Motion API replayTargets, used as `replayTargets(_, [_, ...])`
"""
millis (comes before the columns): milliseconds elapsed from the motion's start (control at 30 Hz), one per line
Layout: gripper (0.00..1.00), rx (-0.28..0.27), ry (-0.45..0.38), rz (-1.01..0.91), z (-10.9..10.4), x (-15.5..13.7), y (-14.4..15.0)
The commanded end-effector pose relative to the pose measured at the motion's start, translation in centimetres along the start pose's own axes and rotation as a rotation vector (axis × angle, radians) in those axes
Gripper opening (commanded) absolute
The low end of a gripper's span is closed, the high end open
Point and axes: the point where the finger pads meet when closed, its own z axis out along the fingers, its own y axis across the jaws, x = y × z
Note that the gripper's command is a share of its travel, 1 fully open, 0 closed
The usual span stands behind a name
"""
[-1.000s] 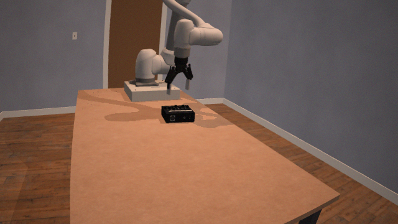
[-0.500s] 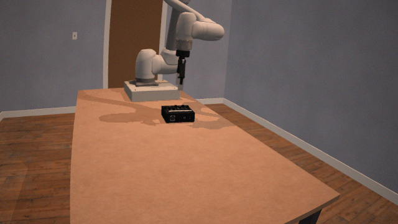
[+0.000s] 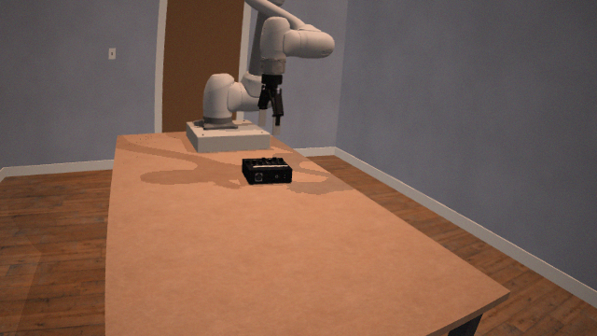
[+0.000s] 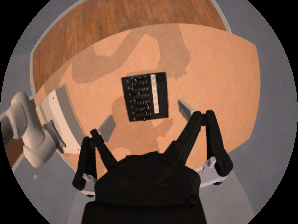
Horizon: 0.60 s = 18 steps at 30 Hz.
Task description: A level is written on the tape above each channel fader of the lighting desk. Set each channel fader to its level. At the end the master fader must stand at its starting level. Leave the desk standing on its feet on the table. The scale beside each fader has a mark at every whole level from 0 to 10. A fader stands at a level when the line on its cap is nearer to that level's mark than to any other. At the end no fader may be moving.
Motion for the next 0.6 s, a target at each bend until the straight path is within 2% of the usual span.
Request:
replayTargets(0, [1.00,0.002,0.001,0.017,0.1,0.0,-0.1])
replayTargets(133, [1.00,0.019,0.003,0.180,0.7,0.2,-1.4])
replayTargets(300, [1.00,0.061,0.000,0.557,2.4,0.7,-4.8])
replayTargets(367, [1.00,0.061,0.000,0.557,2.4,0.7,-4.8])
replayTargets(400, [1.00,0.078,-0.008,0.726,2.8,0.8,-5.6])
replayTargets(567, [1.00,0.114,-0.019,1.010,4.4,1.3,-9.3])
